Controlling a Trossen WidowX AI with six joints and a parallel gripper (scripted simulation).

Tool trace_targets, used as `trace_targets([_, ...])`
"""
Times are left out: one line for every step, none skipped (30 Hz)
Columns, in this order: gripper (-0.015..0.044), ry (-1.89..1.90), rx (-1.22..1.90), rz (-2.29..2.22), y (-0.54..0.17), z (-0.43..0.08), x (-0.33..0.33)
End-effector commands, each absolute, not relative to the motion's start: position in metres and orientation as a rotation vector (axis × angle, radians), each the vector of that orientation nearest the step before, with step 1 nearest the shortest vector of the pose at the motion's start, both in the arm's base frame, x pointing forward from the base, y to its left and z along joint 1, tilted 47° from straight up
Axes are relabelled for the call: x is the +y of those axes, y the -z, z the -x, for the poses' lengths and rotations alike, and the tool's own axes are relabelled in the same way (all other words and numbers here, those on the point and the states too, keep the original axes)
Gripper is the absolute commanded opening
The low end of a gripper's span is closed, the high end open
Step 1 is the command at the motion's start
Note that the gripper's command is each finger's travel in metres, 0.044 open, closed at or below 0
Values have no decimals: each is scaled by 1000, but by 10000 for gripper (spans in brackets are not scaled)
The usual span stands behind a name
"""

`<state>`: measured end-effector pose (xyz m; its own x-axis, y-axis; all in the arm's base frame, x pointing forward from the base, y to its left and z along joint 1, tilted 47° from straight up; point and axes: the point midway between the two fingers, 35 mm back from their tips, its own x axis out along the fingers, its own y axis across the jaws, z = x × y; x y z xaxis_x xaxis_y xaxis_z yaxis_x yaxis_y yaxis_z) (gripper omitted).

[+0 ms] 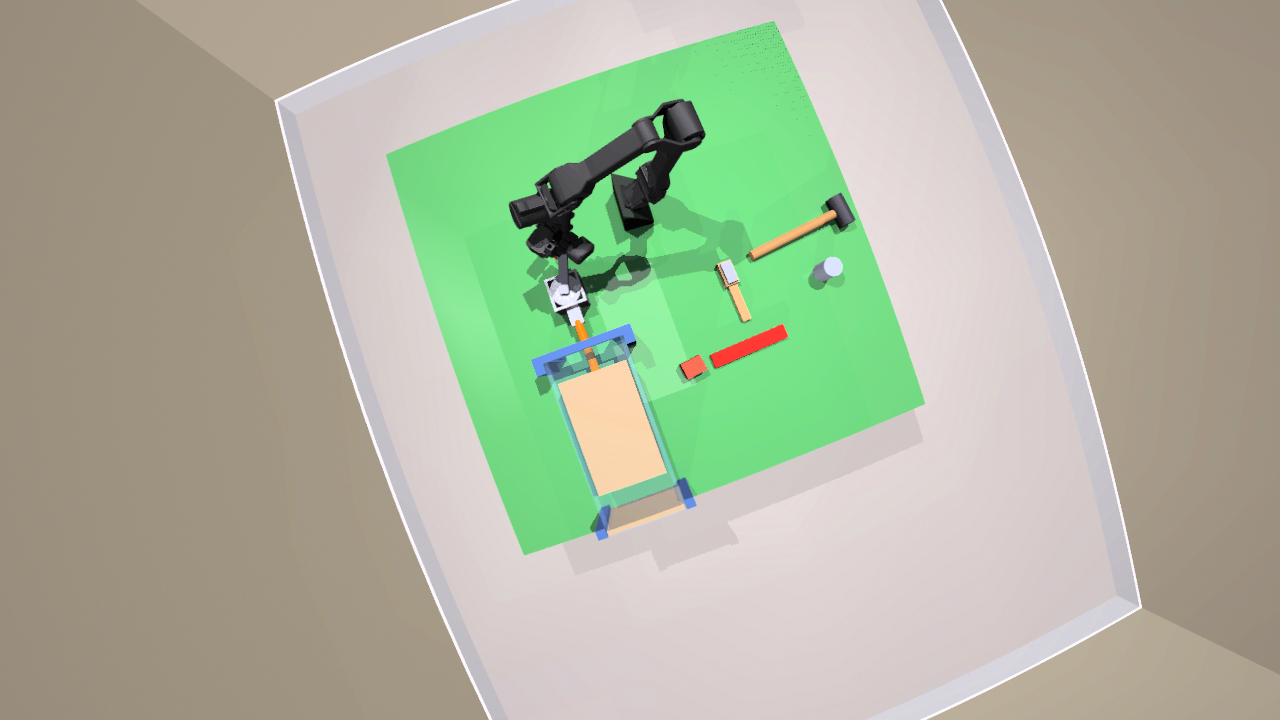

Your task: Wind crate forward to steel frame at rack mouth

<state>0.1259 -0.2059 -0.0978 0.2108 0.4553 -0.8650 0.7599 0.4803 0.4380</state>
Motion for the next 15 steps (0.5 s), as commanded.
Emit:
trace_targets([0,314,1432,-1107,110,-126,-218])
trace_targets([0,314,1432,-1107,111,-126,-219])
trace_targets([0,314,1432,-1107,112,-126,-220])
trace_targets([0,314,1432,-1107,113,-126,-221])
trace_targets([0,314,1432,-1107,114,-126,-222])
trace_targets([0,314,1432,-1107,114,-126,-223])
trace_targets([0,314,1432,-1107,116,-127,-224])
trace_targets([0,315,1432,-1106,116,-127,-225])
trace_targets([0,315,1432,-1106,117,-127,-226])
trace_targets([0,315,1431,-1106,118,-127,-227])
trace_targets([0,315,1431,-1106,119,-128,-228])
trace_targets([0,315,1431,-1106,120,-128,-228])
trace_targets([0,315,1431,-1106,121,-128,-230])
trace_targets([0,315,1431,-1106,122,-128,-230])
trace_targets([0,315,1431,-1106,123,-129,-231])
